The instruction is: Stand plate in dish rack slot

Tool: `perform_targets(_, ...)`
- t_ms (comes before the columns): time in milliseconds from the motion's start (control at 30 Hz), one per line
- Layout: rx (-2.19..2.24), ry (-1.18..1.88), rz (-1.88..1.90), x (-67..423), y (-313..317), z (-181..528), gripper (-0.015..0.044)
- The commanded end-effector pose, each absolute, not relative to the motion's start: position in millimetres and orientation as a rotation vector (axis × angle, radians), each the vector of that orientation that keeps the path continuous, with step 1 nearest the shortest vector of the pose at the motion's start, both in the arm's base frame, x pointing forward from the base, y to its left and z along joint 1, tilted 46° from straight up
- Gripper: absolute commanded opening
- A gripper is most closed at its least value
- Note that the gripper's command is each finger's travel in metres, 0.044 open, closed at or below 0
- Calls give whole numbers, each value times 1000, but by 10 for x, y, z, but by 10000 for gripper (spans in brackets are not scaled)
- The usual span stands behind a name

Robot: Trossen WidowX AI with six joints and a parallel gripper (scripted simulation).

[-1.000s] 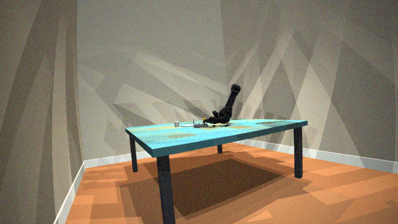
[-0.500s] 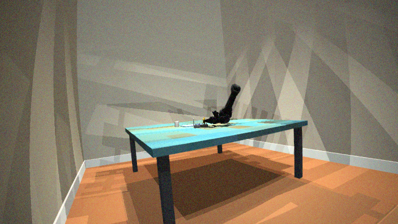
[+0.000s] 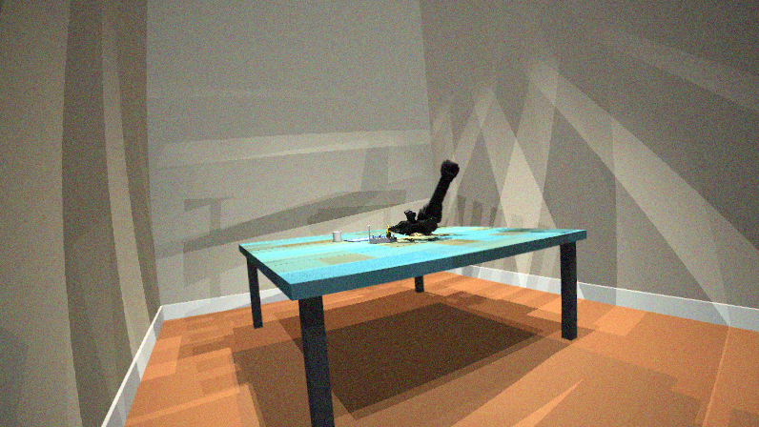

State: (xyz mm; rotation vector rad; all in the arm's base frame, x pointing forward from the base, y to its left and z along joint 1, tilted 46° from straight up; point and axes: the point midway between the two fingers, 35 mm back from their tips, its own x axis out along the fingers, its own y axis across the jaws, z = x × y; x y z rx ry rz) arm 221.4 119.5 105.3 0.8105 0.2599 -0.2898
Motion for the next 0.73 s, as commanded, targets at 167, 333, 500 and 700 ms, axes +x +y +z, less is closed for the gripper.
perform_targets(167,798,275,-297,2371,696,1585,400)
perform_targets(333,776,253,-282,2416,437,1788,400)
perform_targets(500,755,264,-286,2427,419,1786,400)
perform_targets(700,594,383,-319,2506,336,1690,400)
